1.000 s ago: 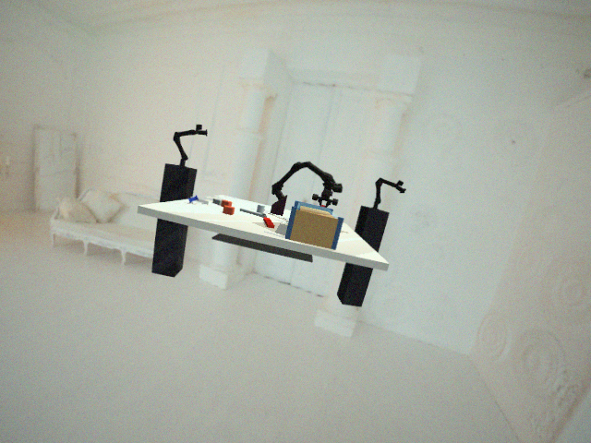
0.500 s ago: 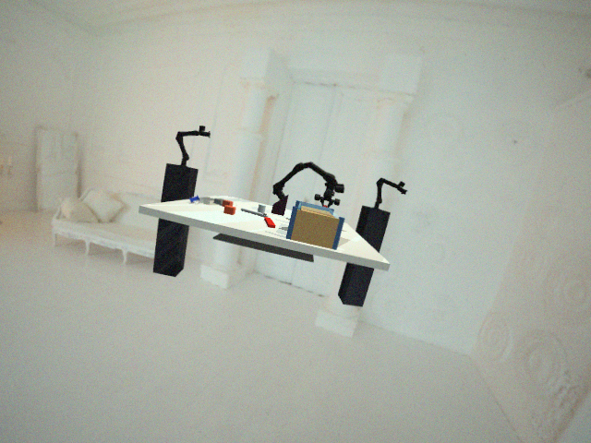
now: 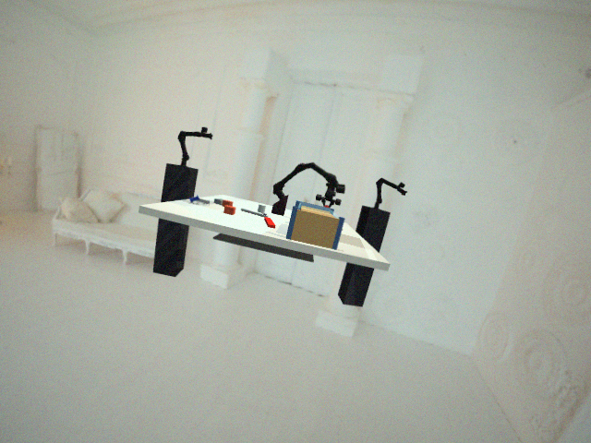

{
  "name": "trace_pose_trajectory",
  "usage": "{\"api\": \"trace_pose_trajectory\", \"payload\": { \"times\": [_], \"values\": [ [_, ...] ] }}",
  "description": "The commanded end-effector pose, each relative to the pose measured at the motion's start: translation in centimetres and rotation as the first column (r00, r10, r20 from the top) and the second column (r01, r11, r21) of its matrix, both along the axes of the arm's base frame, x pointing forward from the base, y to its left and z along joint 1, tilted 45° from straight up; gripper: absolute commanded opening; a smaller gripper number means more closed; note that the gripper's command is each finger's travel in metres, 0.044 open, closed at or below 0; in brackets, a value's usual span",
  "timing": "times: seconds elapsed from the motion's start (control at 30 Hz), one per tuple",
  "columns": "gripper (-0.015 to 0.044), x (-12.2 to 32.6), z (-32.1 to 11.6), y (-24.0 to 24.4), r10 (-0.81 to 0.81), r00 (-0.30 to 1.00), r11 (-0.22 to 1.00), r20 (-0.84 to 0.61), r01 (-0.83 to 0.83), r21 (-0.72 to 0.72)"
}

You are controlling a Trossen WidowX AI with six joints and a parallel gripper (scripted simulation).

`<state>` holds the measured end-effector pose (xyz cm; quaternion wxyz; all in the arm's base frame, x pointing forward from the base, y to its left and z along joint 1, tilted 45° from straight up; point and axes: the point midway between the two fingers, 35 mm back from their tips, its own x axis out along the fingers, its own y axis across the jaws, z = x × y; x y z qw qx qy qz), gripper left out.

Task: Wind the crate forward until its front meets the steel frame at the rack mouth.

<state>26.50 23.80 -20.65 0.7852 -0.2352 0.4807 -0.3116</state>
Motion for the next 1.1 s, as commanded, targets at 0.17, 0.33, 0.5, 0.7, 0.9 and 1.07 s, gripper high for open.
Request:
{"api": "trace_pose_trajectory", "payload": {
  "times": [0.17,0.33,0.5,0.7,0.9,1.07],
  "values": [
    [0.0000,-2.0,-0.7,0.5,-0.003,1.000,1.000,-0.021,0.003,0.003],
    [0.0000,-2.6,-0.7,0.7,-0.003,1.000,1.000,-0.022,0.003,0.003],
    [0.0000,-3.2,-0.8,0.8,-0.003,1.000,1.000,-0.022,0.003,0.004],
    [0.0000,-4.0,-0.8,1.0,-0.003,1.000,1.000,-0.023,0.003,0.004],
    [0.0000,-4.8,-0.8,1.0,-0.003,1.000,1.000,-0.024,0.003,0.004],
    [0.0000,-5.5,-0.7,1.1,-0.003,1.000,1.000,-0.025,0.003,0.004]
  ]
}}
